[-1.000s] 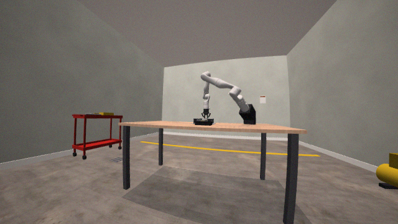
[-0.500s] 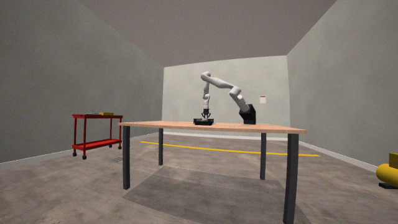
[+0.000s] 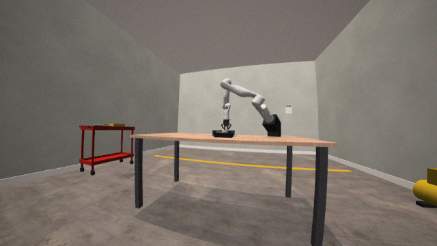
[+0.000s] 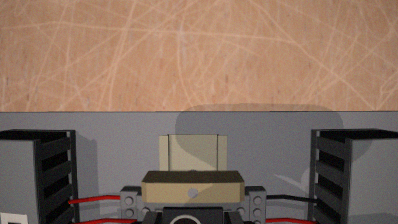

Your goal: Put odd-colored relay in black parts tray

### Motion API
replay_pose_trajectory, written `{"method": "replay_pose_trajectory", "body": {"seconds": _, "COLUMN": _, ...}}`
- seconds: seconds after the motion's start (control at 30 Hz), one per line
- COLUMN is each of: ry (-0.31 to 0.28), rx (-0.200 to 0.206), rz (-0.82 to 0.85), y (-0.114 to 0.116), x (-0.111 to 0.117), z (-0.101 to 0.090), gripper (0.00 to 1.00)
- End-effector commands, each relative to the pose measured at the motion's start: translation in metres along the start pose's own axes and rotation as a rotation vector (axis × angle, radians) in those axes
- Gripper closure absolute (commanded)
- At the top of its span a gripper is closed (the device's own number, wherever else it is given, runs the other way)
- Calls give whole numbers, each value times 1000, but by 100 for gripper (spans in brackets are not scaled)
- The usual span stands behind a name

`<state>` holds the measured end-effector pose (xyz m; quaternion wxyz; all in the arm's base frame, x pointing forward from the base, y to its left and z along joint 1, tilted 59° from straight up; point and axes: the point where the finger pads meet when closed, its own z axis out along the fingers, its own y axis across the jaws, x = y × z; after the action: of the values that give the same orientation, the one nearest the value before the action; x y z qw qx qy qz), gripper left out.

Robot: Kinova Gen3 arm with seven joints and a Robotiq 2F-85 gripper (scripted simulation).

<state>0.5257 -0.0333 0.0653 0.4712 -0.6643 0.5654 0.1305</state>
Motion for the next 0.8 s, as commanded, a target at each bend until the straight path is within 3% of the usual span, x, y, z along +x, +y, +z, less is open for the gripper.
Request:
{"method": "replay_pose_trajectory", "body": {"seconds": 0.0, "ry": 2, "rx": 0, "rz": 0, "y": 0, "x": 1, "z": -1, "gripper": 100}}
{"method": "replay_pose_trajectory", "body": {"seconds": 0.33, "ry": 2, "rx": -24, "rz": 0, "y": -1, "x": 1, "z": -1, "gripper": 100}}
{"method": "replay_pose_trajectory", "body": {"seconds": 0.77, "ry": 2, "rx": -2, "rz": 0, "y": 0, "x": 1, "z": -1, "gripper": 100}}
